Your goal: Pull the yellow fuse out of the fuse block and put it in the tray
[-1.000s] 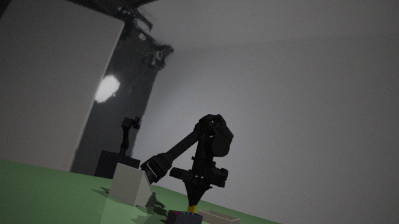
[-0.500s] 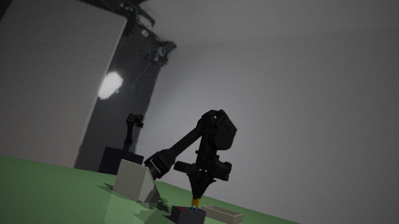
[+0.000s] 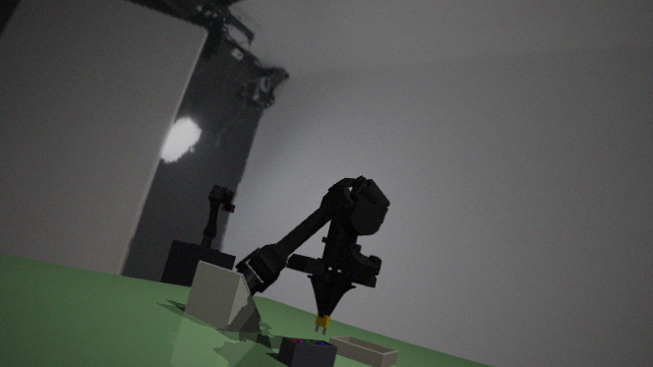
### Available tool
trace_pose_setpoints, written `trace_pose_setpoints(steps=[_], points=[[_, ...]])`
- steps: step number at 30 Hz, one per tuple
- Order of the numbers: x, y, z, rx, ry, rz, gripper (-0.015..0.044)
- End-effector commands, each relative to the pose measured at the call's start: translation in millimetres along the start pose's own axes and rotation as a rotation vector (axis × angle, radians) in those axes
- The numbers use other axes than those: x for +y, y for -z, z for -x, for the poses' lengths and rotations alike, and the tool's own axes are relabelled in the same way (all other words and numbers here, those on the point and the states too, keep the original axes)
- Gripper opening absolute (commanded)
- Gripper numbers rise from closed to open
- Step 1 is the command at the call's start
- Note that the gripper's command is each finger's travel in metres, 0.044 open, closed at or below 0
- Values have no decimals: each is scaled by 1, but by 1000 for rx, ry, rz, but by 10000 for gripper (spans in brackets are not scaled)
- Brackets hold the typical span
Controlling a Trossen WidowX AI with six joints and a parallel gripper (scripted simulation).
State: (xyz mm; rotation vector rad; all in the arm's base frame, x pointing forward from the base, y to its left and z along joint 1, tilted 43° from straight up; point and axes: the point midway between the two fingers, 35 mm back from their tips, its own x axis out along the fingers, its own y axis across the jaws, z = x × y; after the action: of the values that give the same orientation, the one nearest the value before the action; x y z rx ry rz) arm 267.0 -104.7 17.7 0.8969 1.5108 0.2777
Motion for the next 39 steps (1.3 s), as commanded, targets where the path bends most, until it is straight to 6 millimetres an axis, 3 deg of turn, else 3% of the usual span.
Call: trace_pose_setpoints(steps=[1, 6, 18, 31, 33, 39], points=[[0, -1, 6, -2, 4, 6, 0], [11, -1, 8, -4, 9, 5, 0], [100, 9, 10, -12, 23, 1, 0], [192, 51, 8, -2, -2, 5, 0], [200, 57, 8, 1, -6, 6, 0], [202, 58, 4, 1, -6, 6, 0]])
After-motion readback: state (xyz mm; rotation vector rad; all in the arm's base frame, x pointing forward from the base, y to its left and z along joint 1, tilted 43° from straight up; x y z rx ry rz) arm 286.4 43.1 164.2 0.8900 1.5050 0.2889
